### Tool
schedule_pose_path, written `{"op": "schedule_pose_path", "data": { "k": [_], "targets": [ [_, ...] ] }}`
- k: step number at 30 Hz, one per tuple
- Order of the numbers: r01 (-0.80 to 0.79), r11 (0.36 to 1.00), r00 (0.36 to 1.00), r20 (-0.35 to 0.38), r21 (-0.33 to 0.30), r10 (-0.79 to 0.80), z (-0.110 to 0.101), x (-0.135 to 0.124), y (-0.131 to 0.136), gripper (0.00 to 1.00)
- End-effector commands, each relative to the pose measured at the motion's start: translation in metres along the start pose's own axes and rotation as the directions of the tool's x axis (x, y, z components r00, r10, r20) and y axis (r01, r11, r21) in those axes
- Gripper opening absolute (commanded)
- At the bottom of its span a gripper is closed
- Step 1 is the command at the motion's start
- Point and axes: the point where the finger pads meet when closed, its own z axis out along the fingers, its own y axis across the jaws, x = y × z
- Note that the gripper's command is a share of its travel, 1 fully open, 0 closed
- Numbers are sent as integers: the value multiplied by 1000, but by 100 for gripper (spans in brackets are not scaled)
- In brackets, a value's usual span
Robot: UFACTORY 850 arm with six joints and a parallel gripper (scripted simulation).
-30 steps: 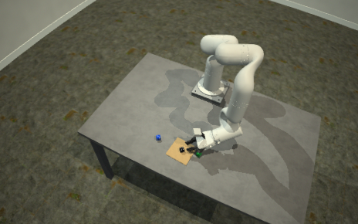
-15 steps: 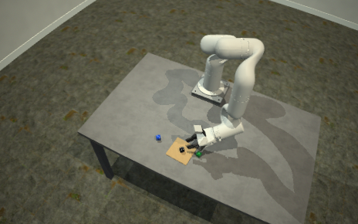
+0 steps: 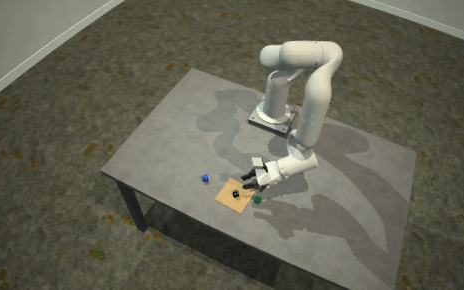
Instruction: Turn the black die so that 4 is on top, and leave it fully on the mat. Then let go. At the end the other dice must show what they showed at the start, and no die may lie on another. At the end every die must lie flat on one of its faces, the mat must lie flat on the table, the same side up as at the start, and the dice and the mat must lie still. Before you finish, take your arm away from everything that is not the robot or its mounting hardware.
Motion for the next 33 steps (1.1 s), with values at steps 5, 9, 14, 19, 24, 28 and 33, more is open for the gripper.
{"op": "schedule_pose_path", "data": {
  "k": [5,9,14,19,24,28,33],
  "targets": [
    [29,997,999,37,-65,-27,6,3,12,42],
    [87,982,990,126,-170,-66,14,5,33,42],
    [150,956,966,245,-252,-87,19,4,52,42],
    [217,928,914,398,-304,-83,20,1,67,42],
    [266,914,828,558,-306,-54,17,-2,73,42],
    [277,918,764,644,-283,-32,16,-3,72,42],
    [258,940,658,753,-224,-2,14,1,61,42]
  ]
}}
